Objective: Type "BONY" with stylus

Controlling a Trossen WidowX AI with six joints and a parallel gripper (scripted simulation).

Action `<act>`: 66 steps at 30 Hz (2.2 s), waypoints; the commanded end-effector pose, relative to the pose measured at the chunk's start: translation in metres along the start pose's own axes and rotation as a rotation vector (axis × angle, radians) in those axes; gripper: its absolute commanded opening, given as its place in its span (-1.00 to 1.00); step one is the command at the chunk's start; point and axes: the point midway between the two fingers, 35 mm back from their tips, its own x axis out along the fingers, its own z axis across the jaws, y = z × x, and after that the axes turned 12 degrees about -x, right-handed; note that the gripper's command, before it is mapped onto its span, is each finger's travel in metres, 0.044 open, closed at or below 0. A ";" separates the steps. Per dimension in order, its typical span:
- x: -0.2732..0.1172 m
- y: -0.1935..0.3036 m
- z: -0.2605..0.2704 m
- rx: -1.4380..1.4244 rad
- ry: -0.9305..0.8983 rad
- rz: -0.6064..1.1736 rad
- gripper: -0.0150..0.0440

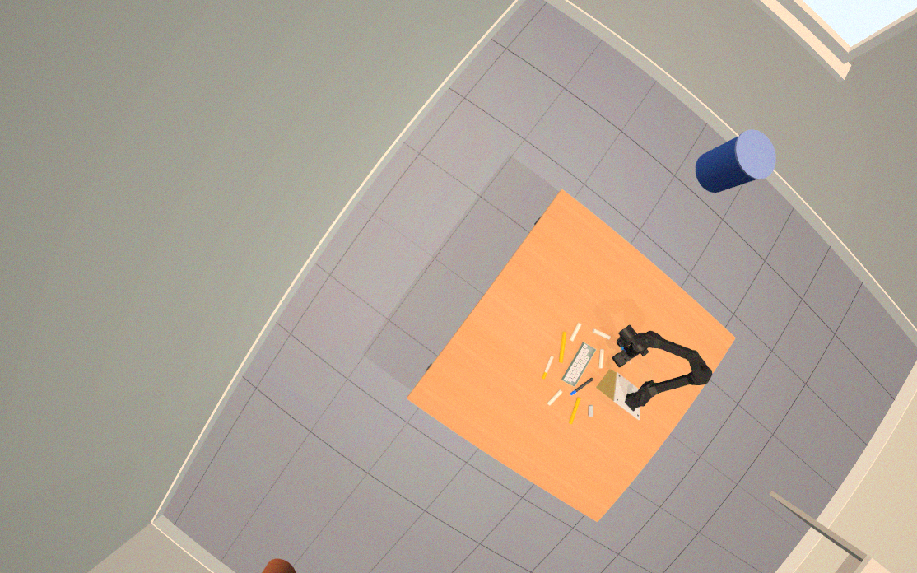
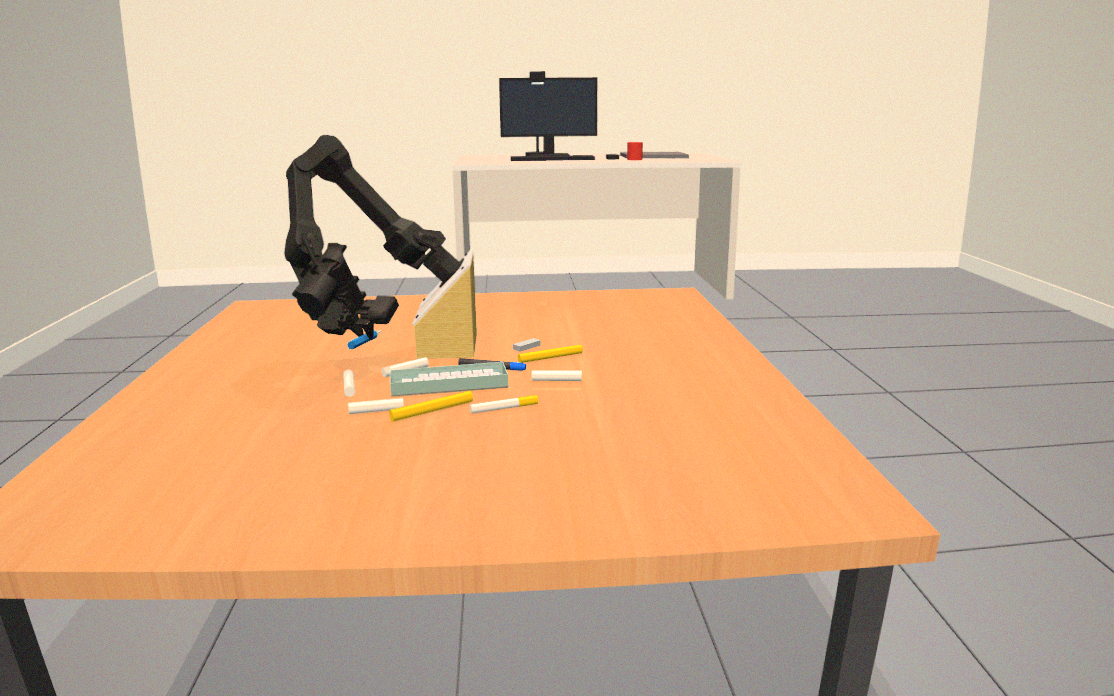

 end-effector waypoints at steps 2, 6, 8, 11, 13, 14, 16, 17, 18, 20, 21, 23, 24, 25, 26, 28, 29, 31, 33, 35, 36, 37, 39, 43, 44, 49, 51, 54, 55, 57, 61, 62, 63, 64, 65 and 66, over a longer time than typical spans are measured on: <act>0.004 -0.017 0.025 -0.097 -0.051 -0.104 -0.49; 0.004 -0.033 0.048 -0.193 -0.093 -0.217 -0.49; 0.003 -0.041 0.059 -0.243 -0.111 -0.276 -0.49; 0.001 -0.051 0.076 -0.319 -0.132 -0.367 -0.49; -0.001 -0.058 0.087 -0.370 -0.143 -0.429 -0.49; -0.002 -0.061 0.092 -0.396 -0.147 -0.460 -0.49; -0.005 -0.067 0.103 -0.449 -0.154 -0.524 -0.49; -0.007 -0.069 0.108 -0.475 -0.157 -0.557 -0.49; -0.009 -0.072 0.113 -0.502 -0.159 -0.590 -0.49; -0.013 -0.076 0.124 -0.555 -0.160 -0.656 -0.49; -0.015 -0.078 0.129 -0.582 -0.160 -0.690 -0.49; -0.020 -0.082 0.139 -0.637 -0.158 -0.758 -0.49; -0.023 -0.083 0.144 -0.664 -0.155 -0.793 -0.49; -0.025 -0.084 0.149 -0.692 -0.152 -0.827 -0.49; -0.028 -0.085 0.153 -0.719 -0.149 -0.862 -0.49; -0.034 -0.087 0.163 -0.774 -0.139 -0.933 -0.49; -0.037 -0.087 0.167 -0.801 -0.133 -0.969 -0.49; -0.044 -0.087 0.176 -0.856 -0.119 -1.041 -0.49; -0.051 -0.087 0.185 -0.910 -0.101 -1.114 -0.49; -0.058 -0.085 0.193 -0.964 -0.081 -1.188 -0.49; -0.062 -0.084 0.197 -0.990 -0.069 -1.225 -0.49; -0.066 -0.083 0.201 -1.017 -0.057 -1.263 -0.49; -0.073 -0.079 0.208 -1.069 -0.030 -1.338 -0.49; -0.079 -0.076 0.213 -1.106 -0.008 -1.394 -0.49; -0.079 -0.076 0.213 -1.106 -0.008 -1.394 -0.49; -0.078 -0.077 0.213 -1.106 -0.008 -1.394 -0.49; -0.076 -0.079 0.213 -1.106 -0.008 -1.393 -0.49; -0.071 -0.082 0.212 -1.107 -0.008 -1.392 -0.49; -0.069 -0.083 0.212 -1.107 -0.008 -1.392 -0.49; -0.064 -0.086 0.211 -1.108 -0.008 -1.392 -0.49; -0.056 -0.091 0.210 -1.108 -0.007 -1.392 -0.49; -0.053 -0.092 0.209 -1.108 -0.007 -1.392 -0.49; -0.051 -0.093 0.209 -1.107 -0.007 -1.392 -0.49; -0.049 -0.093 0.209 -1.107 -0.007 -1.392 -0.49; -0.048 -0.094 0.209 -1.107 -0.007 -1.392 -0.49; -0.048 -0.094 0.208 -1.107 -0.007 -1.392 -0.49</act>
